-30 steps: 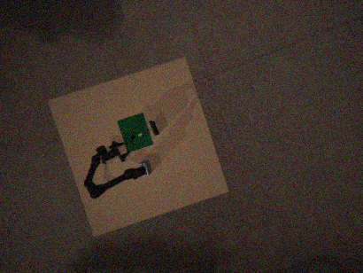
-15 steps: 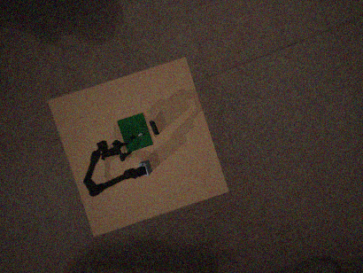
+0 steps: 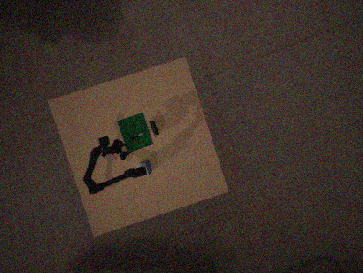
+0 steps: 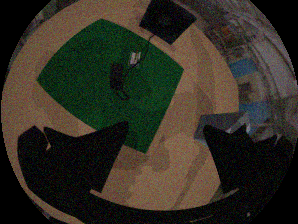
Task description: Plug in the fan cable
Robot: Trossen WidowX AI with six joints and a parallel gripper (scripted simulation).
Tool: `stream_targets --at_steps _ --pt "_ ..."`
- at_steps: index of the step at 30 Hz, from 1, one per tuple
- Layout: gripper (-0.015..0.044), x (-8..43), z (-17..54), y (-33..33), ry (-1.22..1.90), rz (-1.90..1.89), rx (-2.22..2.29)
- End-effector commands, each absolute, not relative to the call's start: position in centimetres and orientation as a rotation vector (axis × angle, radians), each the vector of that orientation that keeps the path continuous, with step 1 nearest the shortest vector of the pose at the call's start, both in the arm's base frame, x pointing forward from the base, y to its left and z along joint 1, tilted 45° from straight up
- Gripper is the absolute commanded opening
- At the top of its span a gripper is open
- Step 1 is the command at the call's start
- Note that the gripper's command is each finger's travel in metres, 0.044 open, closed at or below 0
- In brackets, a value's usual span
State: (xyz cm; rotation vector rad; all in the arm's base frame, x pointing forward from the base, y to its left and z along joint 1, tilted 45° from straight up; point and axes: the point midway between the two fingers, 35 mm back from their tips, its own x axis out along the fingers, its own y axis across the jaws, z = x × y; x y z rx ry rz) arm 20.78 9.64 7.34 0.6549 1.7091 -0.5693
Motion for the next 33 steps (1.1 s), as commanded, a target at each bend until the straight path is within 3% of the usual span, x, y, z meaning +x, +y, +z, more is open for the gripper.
stream_targets --at_steps 1,28,33 --pt "0.0440 21.0 7.7 9.6 1.759 -0.507 0.696" --pt "0.0440 24.3 11.8 7.9 1.815 0.056 1.081" --pt "0.0440 23.9 11.4 8.1 1.830 0.019 1.056"
